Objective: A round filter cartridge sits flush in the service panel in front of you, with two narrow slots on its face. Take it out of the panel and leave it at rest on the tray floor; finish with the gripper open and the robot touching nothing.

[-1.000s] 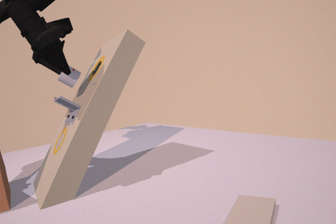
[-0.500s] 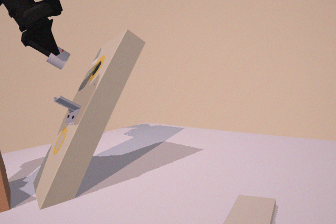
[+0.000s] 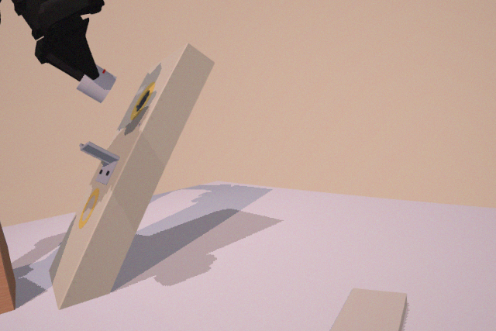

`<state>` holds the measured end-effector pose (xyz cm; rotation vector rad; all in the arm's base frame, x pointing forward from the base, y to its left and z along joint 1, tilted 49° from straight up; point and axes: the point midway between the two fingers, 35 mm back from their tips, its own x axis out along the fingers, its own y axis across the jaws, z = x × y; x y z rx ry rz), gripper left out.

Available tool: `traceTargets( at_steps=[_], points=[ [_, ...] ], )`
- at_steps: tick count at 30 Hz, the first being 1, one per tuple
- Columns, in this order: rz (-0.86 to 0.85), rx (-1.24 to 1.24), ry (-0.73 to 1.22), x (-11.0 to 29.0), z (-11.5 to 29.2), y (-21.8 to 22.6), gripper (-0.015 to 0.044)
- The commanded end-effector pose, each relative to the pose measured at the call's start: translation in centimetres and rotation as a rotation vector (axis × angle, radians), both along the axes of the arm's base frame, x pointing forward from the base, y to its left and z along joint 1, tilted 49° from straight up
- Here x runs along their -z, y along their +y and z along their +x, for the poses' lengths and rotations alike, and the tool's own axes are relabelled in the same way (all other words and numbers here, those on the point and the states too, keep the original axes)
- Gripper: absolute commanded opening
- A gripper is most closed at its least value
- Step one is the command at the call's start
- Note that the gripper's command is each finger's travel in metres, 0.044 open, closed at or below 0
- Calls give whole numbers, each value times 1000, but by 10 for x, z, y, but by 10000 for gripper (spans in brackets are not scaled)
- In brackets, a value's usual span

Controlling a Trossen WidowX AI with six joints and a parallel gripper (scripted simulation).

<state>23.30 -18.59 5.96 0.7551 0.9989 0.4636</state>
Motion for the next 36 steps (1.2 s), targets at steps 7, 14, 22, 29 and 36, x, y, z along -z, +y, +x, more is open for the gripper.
traceTargets(
  at_steps=[7,14,22,29,36],
  points=[
    [-1,130,212,37,-22,-18,0],
    [-10,302,435,77,-49,-39,0],
    [-25,538,675,120,-83,-61,0],
    [-40,751,848,150,-112,-76,0],
    [-41,757,853,150,-113,-77,0]
  ],
)
